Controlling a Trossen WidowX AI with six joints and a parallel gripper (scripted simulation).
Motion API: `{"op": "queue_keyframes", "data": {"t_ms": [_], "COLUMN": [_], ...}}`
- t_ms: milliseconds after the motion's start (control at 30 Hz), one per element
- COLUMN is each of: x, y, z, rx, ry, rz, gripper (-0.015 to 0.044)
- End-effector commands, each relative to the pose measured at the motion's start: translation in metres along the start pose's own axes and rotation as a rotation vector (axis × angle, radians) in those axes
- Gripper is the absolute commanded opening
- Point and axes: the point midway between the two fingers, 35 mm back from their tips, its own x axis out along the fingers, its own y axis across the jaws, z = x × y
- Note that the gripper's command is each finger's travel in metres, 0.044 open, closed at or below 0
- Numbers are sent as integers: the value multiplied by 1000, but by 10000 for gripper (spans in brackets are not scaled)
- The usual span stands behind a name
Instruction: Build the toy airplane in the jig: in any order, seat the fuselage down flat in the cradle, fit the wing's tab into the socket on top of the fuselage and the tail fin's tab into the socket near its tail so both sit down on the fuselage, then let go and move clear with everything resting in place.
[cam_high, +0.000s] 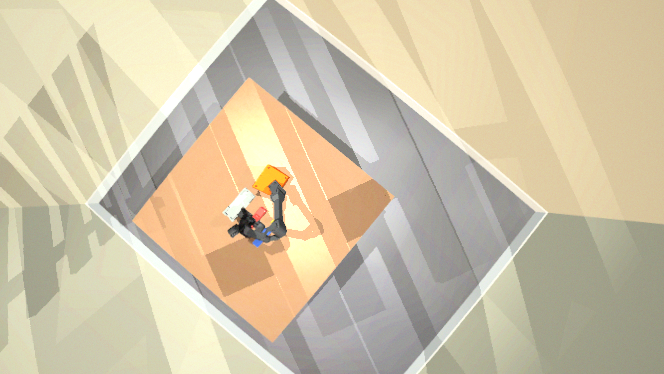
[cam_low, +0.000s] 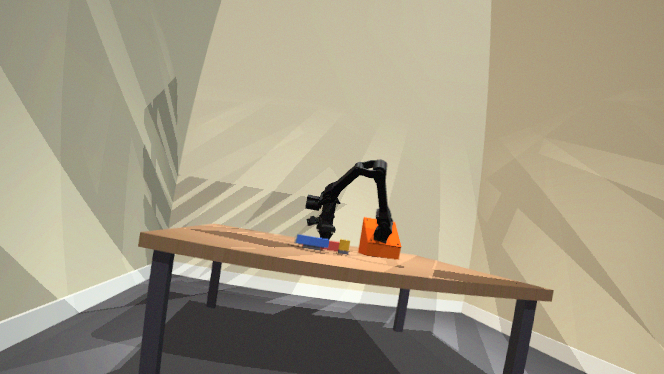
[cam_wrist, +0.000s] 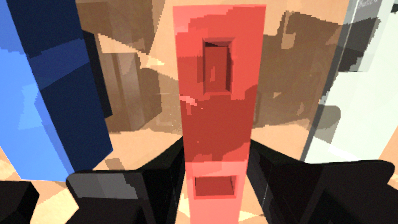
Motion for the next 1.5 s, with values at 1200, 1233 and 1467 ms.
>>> {"op": "queue_keyframes", "data": {"t_ms": [1200,1233,1467], "x": [-102,-105,-127], "y": [-4,-4,-2], "z": [5,5,1], "rx": [9,9,9], "ry": [2,2,4], "rz": [-8,-7,-3], "gripper": [0,0,0]}}
